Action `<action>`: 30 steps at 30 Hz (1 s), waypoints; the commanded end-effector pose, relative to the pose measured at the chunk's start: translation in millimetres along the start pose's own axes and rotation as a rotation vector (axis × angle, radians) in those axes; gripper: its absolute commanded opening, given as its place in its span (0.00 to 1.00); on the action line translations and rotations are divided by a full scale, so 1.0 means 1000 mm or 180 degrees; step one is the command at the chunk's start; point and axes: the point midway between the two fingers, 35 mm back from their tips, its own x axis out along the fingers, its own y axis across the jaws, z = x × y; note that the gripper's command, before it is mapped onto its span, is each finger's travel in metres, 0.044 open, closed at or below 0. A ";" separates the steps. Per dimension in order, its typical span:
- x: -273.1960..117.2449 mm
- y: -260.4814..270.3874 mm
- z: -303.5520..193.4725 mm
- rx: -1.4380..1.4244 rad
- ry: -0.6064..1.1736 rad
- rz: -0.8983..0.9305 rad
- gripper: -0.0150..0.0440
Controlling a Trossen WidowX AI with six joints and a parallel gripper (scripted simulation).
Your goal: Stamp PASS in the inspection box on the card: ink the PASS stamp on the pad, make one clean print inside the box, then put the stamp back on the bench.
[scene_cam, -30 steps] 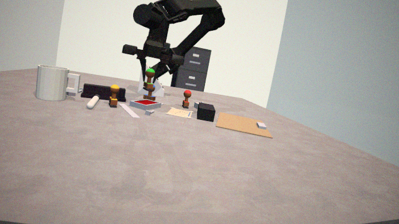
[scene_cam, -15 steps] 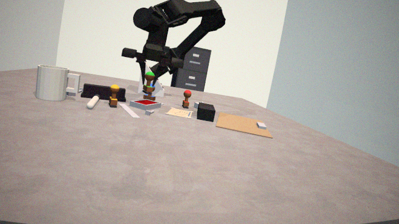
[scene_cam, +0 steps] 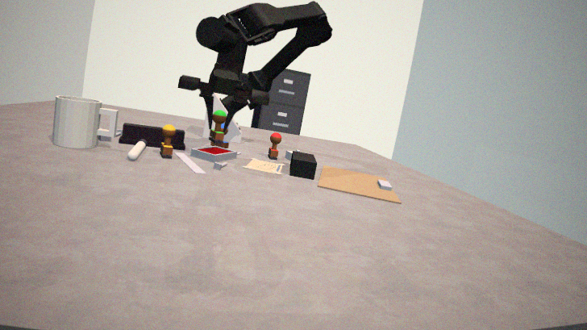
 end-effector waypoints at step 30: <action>0.018 0.002 -0.001 0.0005 0.0004 0.0026 0.25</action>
